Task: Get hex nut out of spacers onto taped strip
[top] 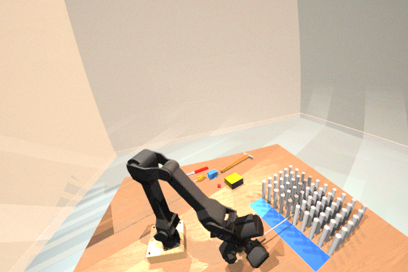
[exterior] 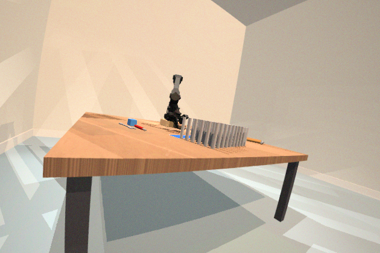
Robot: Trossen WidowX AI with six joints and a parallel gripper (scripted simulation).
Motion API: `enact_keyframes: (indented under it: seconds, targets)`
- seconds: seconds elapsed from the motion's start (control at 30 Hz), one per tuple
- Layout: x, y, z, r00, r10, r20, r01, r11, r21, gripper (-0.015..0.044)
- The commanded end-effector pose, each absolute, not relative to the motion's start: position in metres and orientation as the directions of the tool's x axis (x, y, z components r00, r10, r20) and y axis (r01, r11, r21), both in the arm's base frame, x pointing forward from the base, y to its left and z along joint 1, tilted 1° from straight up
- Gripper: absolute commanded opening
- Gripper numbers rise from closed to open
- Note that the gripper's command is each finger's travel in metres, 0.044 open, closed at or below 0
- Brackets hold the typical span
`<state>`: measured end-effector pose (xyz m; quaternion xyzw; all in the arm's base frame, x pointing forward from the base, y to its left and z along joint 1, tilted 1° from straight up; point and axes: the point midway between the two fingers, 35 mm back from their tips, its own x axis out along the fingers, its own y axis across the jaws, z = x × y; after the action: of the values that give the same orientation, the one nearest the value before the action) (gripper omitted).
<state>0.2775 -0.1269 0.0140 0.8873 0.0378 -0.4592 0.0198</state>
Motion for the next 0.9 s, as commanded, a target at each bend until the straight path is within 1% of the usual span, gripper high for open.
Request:
enact_keyframes:
  seconds: [0.0, 0.87]
  targets:
    - [0.284, -0.129, 0.017, 0.584, 0.041, -0.811, 0.08, -0.997, 0.008, 0.0]
    - [0.306, -0.127, 0.018, 0.585, 0.041, -0.81, 0.079, -0.997, 0.007, 0.0]
